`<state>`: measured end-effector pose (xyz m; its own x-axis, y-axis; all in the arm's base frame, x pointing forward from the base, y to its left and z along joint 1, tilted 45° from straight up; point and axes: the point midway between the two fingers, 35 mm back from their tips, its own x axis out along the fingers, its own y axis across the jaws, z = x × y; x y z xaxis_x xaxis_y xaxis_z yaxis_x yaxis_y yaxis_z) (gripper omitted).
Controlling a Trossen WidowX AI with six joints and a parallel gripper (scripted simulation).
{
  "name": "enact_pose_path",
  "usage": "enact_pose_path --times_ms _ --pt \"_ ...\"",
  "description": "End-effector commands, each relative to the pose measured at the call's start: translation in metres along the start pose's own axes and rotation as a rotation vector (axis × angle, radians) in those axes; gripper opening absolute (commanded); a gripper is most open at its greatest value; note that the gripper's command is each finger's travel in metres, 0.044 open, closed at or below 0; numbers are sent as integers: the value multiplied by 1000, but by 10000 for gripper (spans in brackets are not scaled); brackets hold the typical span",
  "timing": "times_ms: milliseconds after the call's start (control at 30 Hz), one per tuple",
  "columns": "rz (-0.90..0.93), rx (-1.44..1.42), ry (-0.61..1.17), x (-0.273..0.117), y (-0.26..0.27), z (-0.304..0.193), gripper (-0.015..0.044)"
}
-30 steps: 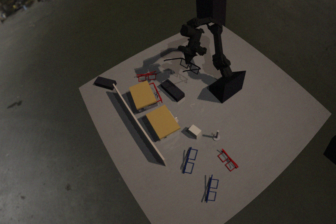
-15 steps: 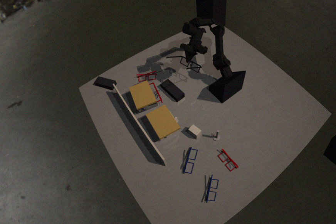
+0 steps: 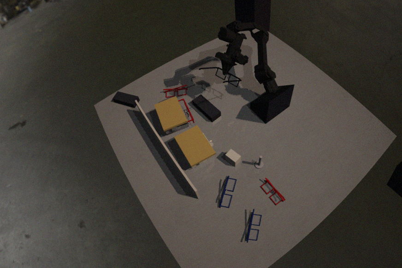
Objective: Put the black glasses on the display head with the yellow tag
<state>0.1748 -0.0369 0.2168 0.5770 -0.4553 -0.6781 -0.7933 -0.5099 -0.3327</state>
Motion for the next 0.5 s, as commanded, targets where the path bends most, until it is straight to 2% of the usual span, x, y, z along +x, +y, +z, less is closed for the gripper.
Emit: enact_pose_path --times_ms 0,467 --pt "0 6 0 0 0 0 0" --pt "83 57 -29 14 -14 11 0"
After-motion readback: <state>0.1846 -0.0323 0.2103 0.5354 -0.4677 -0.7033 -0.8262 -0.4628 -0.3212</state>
